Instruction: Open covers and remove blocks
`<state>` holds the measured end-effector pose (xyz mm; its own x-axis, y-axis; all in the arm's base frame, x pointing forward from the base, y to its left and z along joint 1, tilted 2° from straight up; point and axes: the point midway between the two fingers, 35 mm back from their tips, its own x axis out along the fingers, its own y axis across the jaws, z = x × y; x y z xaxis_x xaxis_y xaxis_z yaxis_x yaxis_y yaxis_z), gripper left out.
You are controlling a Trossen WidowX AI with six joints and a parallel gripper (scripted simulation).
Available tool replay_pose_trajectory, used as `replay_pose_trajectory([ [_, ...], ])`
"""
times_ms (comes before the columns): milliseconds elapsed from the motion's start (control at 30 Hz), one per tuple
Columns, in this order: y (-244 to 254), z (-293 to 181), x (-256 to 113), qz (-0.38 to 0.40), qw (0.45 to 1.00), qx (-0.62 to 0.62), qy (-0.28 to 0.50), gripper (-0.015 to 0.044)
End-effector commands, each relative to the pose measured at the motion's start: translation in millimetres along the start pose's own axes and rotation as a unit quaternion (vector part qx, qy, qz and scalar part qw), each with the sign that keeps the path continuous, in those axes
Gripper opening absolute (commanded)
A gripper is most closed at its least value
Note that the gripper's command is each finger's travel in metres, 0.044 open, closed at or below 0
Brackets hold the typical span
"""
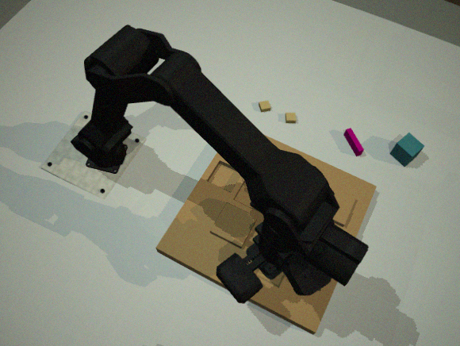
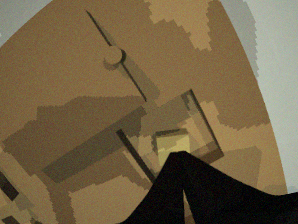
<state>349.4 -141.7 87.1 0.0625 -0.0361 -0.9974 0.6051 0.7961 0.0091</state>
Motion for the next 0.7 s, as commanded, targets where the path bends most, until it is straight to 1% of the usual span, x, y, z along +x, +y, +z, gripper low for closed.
replay_pose_trajectory([
  [0,0.5,-0.8,5.7,0.001,1.000,0.003,0.002,0.0000],
  [667,0.2,4.8,14.5,0.001,1.000,0.003,0.002,0.0000],
])
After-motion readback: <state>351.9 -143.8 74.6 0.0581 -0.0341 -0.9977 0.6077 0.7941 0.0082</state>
